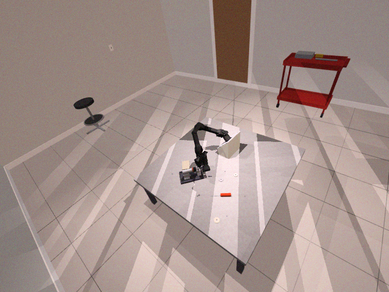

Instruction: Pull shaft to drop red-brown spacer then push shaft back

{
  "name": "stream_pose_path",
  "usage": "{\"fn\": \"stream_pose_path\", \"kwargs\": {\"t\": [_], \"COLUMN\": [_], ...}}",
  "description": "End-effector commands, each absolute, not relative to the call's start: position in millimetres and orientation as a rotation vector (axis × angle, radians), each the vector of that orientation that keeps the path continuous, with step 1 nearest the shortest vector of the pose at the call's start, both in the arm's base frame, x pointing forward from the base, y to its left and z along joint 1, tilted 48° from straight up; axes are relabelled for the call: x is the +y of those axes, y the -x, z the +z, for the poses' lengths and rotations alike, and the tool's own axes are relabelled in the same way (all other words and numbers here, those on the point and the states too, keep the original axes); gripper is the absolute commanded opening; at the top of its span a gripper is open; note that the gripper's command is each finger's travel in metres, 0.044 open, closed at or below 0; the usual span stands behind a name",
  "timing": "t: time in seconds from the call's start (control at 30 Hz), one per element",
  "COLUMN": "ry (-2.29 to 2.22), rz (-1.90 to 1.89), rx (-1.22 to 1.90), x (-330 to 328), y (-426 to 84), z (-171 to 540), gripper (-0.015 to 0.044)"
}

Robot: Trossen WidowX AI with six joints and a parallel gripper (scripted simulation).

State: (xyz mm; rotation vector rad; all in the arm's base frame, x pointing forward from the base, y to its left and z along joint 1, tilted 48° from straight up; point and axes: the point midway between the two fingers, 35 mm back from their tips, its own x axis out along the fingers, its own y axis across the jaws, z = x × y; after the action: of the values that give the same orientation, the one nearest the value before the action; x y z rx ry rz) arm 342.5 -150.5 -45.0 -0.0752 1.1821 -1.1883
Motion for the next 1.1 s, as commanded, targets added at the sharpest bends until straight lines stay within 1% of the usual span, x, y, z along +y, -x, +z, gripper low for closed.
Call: {"fn": "stream_pose_path", "kwargs": {"t": [0.0, 1.07], "ry": [0.068, 0.068], "rz": [-1.19, -1.19], "rx": [1.179, 1.179], "x": [-150.0, -148.4], "y": [-342.2, -340.0], "z": [-45.2, -46.6], "gripper": [0.0, 0.0]}}
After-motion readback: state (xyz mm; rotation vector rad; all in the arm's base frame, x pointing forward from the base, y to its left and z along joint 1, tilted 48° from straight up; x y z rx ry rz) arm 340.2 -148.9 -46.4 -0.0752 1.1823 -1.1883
